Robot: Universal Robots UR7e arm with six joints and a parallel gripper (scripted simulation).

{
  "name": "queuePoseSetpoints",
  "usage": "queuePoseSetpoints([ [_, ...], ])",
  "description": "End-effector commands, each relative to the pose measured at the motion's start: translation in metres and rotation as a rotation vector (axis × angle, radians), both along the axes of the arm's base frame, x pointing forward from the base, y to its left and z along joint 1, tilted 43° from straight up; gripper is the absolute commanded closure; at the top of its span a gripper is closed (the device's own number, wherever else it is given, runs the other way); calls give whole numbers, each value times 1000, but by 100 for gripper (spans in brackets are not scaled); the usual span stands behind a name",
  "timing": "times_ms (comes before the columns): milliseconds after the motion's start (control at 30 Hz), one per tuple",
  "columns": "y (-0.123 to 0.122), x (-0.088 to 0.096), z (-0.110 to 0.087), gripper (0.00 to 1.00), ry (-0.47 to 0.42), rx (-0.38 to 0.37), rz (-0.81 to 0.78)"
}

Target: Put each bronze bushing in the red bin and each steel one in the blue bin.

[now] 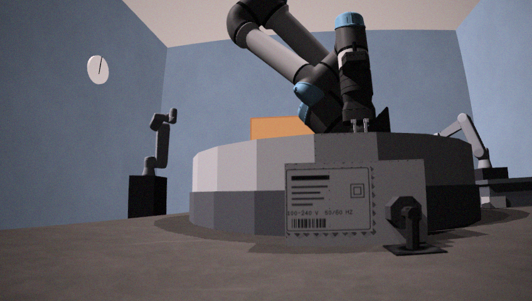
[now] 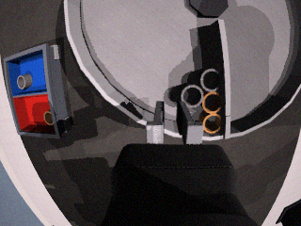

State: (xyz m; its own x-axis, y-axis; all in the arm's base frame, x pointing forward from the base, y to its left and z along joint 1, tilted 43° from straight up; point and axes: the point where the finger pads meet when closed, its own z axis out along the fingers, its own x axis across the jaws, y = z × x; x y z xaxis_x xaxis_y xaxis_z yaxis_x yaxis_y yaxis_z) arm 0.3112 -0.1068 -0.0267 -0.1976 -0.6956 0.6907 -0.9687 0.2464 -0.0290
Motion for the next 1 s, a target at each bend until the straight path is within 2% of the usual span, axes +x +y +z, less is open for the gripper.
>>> queuePoseSetpoints([
  [0, -18, 0, 15, 60, -3, 8, 6],
  [267, -18, 0, 15, 60, -3, 8, 6],
  [767, -37, -4, -7, 60, -3, 7, 6],
  [967, -39, -4, -9, 60, -3, 7, 6],
])
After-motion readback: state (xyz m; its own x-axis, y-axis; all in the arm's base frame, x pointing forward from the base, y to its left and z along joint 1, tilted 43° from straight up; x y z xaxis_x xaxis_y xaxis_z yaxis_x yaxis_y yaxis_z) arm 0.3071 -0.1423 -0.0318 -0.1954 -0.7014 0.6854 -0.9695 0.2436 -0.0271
